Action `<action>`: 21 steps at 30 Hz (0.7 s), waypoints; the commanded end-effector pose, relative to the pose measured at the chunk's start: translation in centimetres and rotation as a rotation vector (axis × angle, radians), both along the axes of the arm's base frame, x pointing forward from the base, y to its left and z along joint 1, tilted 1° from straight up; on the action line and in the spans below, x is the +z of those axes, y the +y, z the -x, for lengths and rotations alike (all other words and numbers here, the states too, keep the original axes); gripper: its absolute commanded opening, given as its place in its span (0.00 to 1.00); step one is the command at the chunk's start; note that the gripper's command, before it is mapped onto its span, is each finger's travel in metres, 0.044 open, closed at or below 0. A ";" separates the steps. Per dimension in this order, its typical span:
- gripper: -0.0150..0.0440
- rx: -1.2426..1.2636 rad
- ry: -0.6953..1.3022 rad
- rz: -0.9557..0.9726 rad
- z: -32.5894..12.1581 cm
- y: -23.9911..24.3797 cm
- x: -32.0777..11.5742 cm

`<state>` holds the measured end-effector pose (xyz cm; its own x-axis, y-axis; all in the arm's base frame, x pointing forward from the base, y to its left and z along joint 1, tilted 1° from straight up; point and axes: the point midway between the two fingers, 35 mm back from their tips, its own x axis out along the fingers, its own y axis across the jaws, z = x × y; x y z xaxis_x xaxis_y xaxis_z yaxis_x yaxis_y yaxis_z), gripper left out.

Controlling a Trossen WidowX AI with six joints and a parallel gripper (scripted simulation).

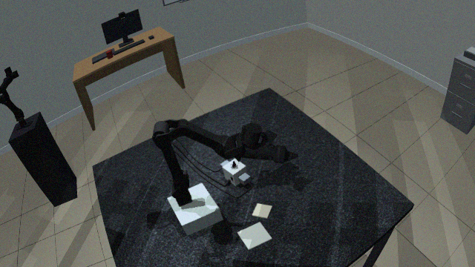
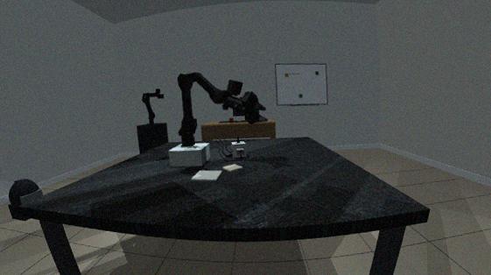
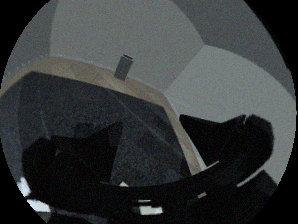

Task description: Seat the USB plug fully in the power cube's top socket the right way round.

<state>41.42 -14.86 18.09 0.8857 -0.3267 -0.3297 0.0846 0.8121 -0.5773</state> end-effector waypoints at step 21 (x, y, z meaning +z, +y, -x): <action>1.00 1.305 1.221 0.566 13.4 22.1 -8.9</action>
